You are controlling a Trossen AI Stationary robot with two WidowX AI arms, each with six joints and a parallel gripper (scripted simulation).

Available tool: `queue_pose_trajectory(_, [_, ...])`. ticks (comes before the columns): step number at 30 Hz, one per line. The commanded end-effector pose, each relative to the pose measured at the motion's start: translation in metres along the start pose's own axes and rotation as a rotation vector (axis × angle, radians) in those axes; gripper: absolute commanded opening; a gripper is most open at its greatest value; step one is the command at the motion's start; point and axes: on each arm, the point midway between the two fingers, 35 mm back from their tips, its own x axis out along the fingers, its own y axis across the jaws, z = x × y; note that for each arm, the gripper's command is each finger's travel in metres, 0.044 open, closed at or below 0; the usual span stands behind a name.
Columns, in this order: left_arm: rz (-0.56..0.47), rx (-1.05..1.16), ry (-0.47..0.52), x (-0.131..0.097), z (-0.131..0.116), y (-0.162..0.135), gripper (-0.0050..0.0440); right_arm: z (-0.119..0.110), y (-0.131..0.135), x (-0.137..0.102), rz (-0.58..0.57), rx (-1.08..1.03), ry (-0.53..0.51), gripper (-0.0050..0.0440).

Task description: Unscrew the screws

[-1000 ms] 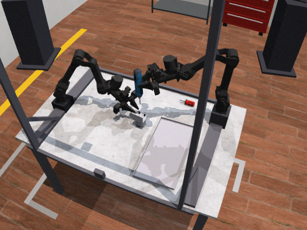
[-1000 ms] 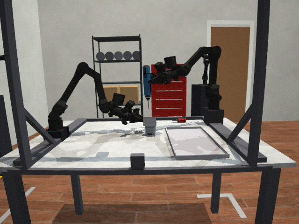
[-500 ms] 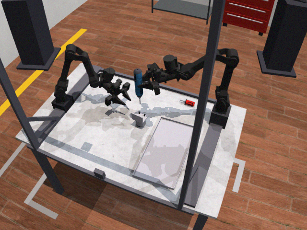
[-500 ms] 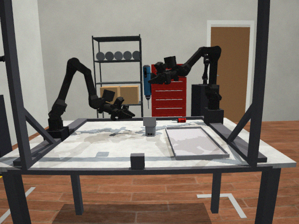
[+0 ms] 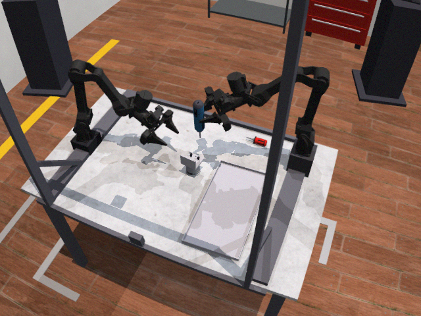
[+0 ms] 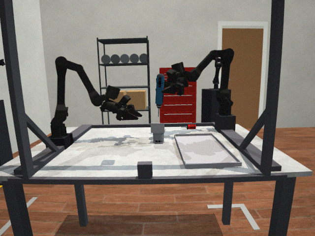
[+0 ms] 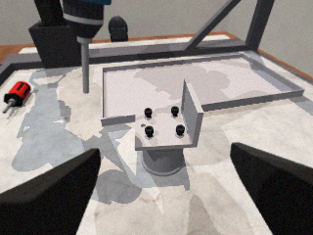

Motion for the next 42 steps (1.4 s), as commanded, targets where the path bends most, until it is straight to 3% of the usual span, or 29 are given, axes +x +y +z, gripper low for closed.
queue_pose_trajectory(1, [0.051,-0.004,0.016,-0.004,0.026,-0.005,0.04,0.014,-0.002,-0.014,0.055,-0.124,-0.034,0.016])
queue_pose_trajectory(23, [0.233,-0.102,0.185,-0.013,0.079,-0.046,0.04,-0.033,0.003,-0.038,0.301,-0.475,0.069,0.016])
queue_pose_trajectory(42, [0.244,-0.107,0.216,-0.011,0.074,-0.048,0.04,-0.073,0.012,-0.064,0.513,-0.792,0.164,0.016])
